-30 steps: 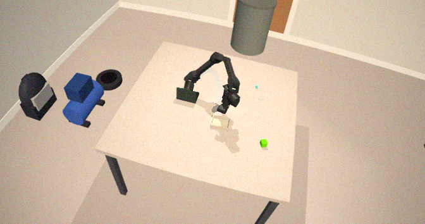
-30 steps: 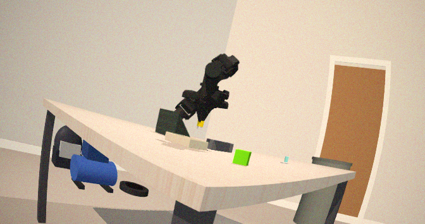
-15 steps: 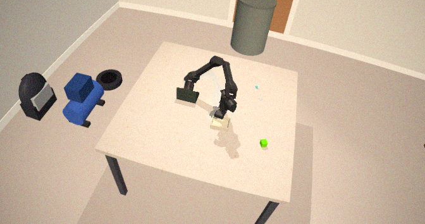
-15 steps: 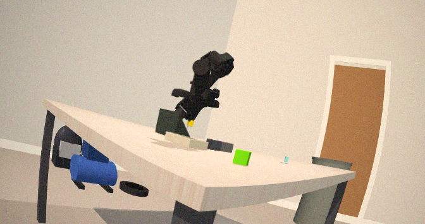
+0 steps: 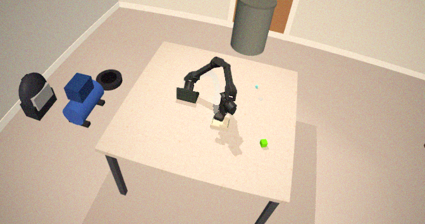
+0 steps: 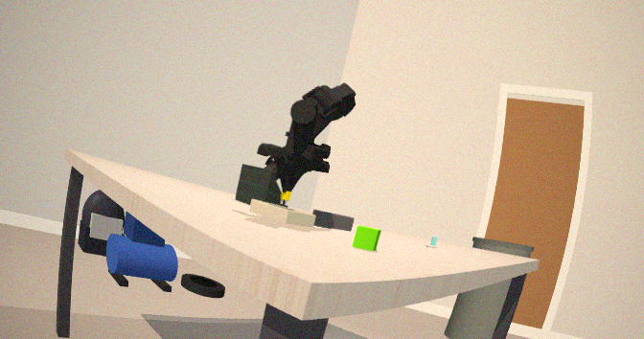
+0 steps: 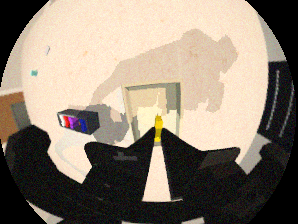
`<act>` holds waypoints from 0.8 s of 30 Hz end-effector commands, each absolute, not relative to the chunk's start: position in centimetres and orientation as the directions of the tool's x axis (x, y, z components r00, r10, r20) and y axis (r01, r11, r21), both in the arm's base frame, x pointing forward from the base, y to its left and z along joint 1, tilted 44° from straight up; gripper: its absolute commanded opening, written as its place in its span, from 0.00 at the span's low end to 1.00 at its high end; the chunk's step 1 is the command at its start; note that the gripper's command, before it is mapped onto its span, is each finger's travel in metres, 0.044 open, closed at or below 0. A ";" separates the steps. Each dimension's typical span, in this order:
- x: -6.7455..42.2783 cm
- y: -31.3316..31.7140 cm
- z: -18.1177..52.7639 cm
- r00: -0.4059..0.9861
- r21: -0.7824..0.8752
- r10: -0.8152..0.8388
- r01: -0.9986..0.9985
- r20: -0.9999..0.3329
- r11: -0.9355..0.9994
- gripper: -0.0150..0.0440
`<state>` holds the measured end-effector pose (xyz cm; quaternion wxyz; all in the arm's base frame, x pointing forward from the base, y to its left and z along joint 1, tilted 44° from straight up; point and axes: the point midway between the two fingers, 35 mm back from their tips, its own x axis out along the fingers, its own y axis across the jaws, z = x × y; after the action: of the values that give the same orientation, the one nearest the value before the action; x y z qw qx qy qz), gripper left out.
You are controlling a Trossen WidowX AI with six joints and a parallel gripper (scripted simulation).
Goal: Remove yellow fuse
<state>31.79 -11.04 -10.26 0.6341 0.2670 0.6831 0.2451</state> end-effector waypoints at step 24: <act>31.8 -12.9 -8.1 -0.051 0.677 0.680 0.060 -0.731 0.733 0.81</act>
<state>31.61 -11.71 -9.18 0.6271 0.2752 0.6852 0.2481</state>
